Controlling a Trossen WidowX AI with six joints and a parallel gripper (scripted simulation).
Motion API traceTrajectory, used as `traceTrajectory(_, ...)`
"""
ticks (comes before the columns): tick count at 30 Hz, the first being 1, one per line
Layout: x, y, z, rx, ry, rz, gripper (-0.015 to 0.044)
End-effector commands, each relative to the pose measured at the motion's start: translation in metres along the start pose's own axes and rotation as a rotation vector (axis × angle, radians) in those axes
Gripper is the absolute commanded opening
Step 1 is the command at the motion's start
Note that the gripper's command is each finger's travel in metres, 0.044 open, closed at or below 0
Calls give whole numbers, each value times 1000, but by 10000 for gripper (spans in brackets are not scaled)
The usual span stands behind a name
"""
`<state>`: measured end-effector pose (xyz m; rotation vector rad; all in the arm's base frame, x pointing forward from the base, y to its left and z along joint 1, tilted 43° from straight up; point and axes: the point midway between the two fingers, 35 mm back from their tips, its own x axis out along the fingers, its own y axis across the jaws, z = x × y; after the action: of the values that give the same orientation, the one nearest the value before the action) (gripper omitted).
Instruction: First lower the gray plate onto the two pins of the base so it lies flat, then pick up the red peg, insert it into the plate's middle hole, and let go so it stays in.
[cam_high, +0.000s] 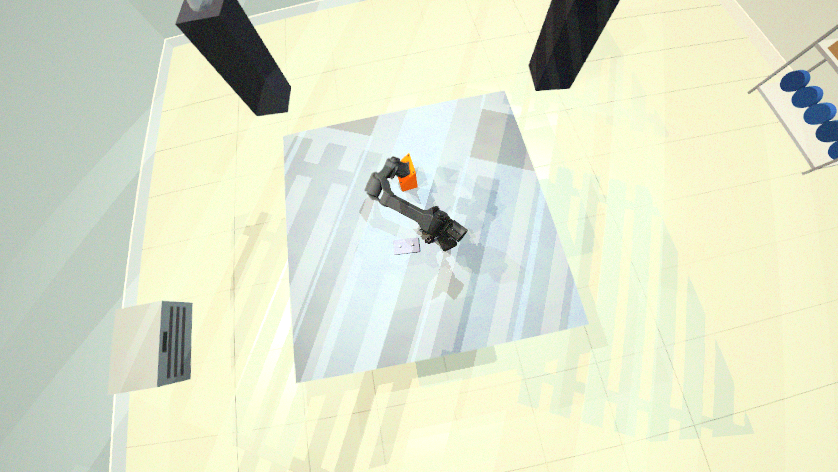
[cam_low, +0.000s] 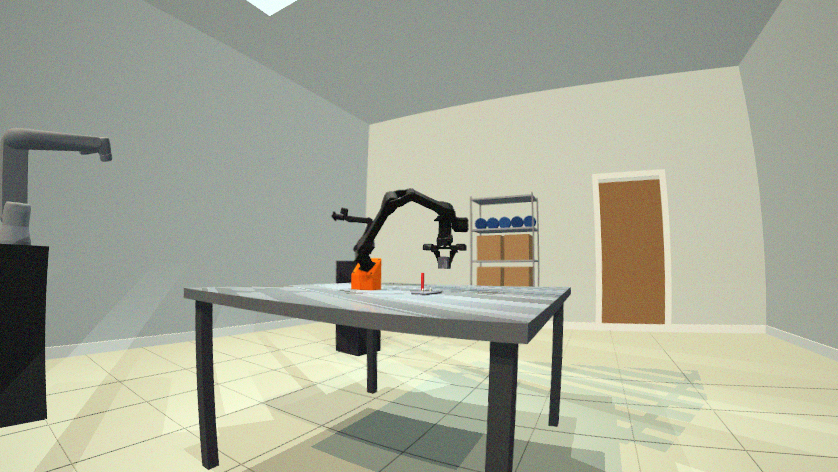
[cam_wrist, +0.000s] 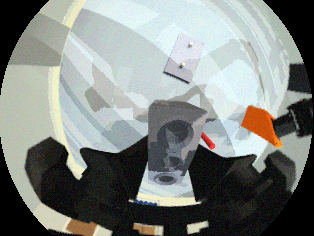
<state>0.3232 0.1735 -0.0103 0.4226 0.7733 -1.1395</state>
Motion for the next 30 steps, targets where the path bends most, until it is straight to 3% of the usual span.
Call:
traceTrajectory(1, -17, 0, -1, 9, 5, 9, 0)
traceTrajectory(10, -34, -4, 0, 10, 4, 8, 0)
traceTrajectory(30, -6, -5, 57, 113, 19, 11, 0)
